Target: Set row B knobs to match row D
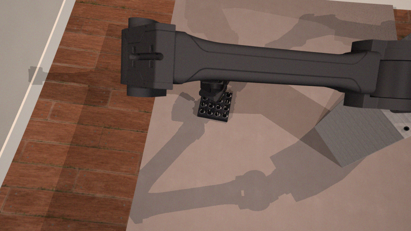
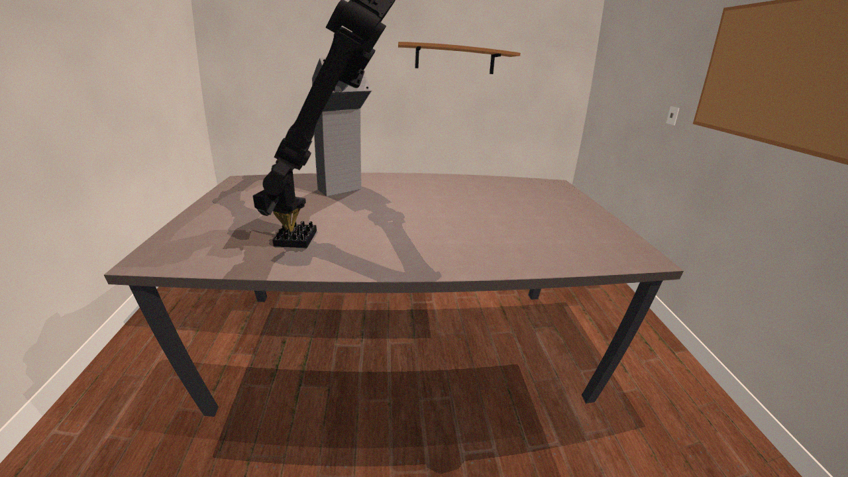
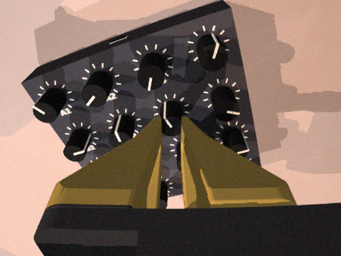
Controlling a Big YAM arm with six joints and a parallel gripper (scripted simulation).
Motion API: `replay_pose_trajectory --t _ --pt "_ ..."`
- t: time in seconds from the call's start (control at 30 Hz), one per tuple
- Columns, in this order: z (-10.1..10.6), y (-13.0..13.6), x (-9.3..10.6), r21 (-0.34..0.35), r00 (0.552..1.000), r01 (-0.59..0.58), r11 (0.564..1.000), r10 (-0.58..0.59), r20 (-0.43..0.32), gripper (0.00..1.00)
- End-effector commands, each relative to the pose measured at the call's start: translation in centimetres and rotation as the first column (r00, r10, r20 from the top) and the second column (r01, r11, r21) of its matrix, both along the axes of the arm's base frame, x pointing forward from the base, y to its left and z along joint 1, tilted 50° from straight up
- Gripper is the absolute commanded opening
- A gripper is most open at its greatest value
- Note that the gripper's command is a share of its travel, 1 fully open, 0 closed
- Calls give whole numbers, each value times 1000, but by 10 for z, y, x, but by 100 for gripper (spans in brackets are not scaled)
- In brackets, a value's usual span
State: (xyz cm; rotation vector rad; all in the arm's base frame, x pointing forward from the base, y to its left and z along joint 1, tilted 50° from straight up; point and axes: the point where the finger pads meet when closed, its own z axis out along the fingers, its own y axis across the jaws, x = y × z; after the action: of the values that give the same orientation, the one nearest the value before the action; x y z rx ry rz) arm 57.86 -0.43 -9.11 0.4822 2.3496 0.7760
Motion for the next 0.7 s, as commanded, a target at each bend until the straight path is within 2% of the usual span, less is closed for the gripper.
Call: replay_pose_trajectory --t 0.0,0.67 --pt "4 3 5 -81 994 -84 993 89 63 8" --pt "4 3 5 -218 967 -193 957 223 124 8"
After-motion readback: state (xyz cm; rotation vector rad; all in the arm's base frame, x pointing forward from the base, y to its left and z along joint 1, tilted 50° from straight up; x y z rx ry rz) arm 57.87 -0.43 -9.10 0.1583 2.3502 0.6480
